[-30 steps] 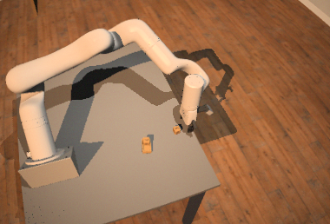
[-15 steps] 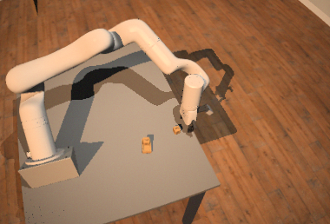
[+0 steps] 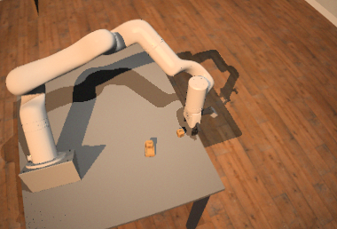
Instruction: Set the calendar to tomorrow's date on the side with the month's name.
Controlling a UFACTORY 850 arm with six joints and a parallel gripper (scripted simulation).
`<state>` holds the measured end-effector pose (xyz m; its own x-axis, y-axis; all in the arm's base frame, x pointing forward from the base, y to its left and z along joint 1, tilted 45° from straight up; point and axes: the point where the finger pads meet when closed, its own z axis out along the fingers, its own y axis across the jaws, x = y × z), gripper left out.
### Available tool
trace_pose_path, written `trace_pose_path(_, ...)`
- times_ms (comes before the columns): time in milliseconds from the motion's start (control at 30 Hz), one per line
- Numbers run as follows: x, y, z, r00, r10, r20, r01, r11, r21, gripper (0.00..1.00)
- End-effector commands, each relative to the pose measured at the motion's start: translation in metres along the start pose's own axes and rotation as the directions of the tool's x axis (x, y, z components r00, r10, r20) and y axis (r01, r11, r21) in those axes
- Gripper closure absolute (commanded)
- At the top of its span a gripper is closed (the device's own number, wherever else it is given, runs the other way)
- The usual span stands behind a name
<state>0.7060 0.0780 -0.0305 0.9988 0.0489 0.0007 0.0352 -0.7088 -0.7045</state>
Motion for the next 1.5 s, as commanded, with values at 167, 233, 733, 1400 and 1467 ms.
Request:
trace_pose_path(167, 0.001, 0.000, -0.005, 1.000, -0.001, -0.002, 0.001, 1.000, 0.000, 0.00)
trace_pose_path(233, 0.001, 0.000, -0.007, 1.000, -0.001, -0.002, 0.001, 1.000, 0.000, 0.00)
trace_pose_path(733, 0.001, 0.000, -0.059, 1.000, -0.001, -0.002, 0.001, 1.000, 0.000, 0.00)
trace_pose_path(1400, 0.001, 0.000, -0.061, 1.000, -0.008, -0.002, 0.008, 1.000, 0.000, 0.00)
trace_pose_path(1467, 0.000, 0.000, -0.061, 1.000, -0.030, -0.002, 0.030, 1.000, 0.000, 0.00)
